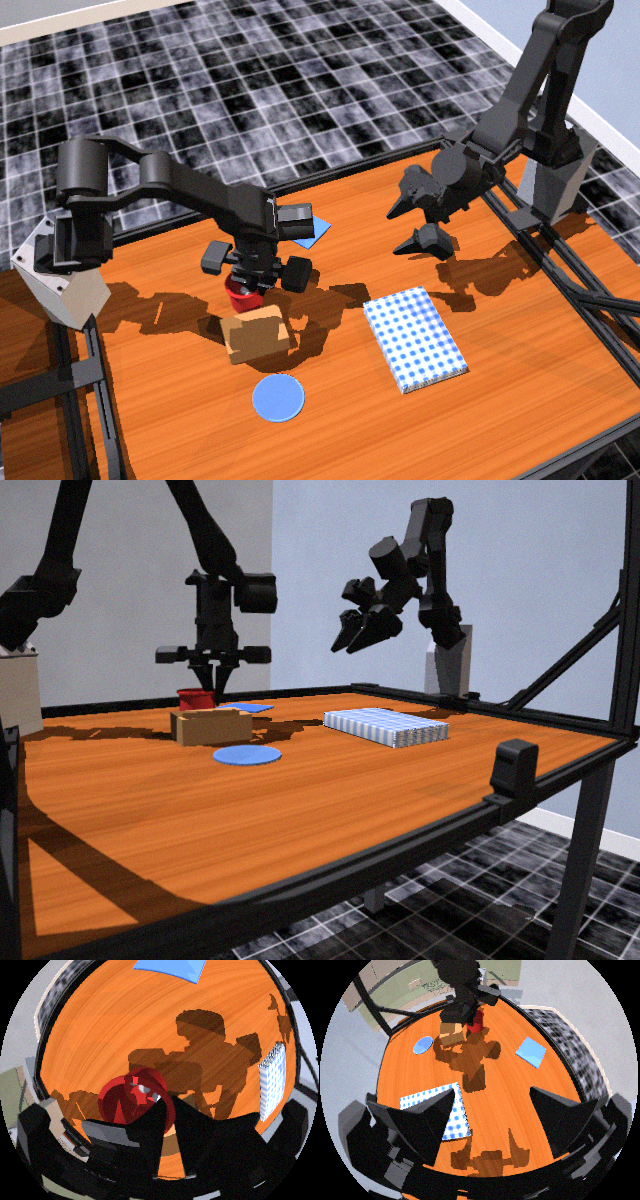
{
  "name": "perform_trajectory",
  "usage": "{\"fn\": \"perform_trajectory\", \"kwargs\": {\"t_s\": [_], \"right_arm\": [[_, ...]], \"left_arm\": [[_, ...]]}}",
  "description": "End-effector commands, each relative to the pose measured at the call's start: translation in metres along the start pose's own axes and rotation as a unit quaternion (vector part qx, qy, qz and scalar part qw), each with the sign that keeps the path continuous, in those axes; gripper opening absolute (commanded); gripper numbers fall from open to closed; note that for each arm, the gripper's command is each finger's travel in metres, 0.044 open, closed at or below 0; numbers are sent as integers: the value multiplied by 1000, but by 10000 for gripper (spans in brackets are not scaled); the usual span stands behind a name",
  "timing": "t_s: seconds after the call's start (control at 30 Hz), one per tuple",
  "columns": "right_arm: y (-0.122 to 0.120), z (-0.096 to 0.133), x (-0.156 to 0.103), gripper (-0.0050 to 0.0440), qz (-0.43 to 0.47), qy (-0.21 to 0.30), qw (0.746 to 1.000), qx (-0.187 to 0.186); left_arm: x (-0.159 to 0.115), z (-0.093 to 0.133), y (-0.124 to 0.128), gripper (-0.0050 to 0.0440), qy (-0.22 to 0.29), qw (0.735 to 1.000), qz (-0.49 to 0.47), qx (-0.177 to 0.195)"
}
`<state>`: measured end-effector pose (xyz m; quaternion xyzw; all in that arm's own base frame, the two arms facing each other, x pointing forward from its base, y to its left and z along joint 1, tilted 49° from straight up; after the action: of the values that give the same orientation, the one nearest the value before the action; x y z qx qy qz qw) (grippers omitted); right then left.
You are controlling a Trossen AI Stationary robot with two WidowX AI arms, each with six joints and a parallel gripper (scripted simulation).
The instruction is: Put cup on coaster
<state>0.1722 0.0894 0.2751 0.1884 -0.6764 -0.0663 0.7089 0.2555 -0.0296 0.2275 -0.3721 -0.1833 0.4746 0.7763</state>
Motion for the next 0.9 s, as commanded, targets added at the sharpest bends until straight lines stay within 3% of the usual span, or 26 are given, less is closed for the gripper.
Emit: {"fn": "perform_trajectory", "kwargs": {"t_s": [0.0, 0.1, 0.33, 0.4, 0.47, 0.5, 0.53, 0.87], "right_arm": [[0, 0, -1, 400, 2, 0, 1000, -1], [0, 0, -1, 400, 2, 0, 1000, -1], [0, 0, -1, 400, 2, 0, 1000, -1], [0, 0, -1, 400, 2, 0, 1000, -1], [0, 0, -1, 400, 2, 0, 1000, -1], [0, 0, -1, 400, 2, 0, 1000, -1], [0, 0, -1, 400, 2, 0, 1000, -1], [0, 0, -1, 400, 2, 0, 1000, -1]], "left_arm": [[0, 2, 0, 0, 0, 1000, 0, 0], [2, 13, -1, 0, 0, 1000, 0, 1], [7, 66, 0, 0, -3, 1000, -3, -1], [7, 66, 0, 0, -3, 1000, -3, -1], [6, 80, 1, 0, -1, 1000, 0, 1], [6, 79, 1, 0, -1, 1000, 1, 1], [5, 63, 2, 0, -4, 1000, 3, 3], [5, 63, 2, 0, -4, 1000, 3, 3]]}}
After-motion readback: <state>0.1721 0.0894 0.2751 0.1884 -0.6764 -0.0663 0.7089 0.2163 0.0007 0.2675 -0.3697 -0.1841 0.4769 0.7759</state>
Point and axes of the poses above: on each arm, the point midway between the two fingers, 35 mm back from their tips, its own z axis back along the fingers, its own y axis across the jaws, x = y × z, the point moved 7 cm from there along z, back along the fingers, and after that the axes turned 3 degrees about z, right-handed, at the moved point
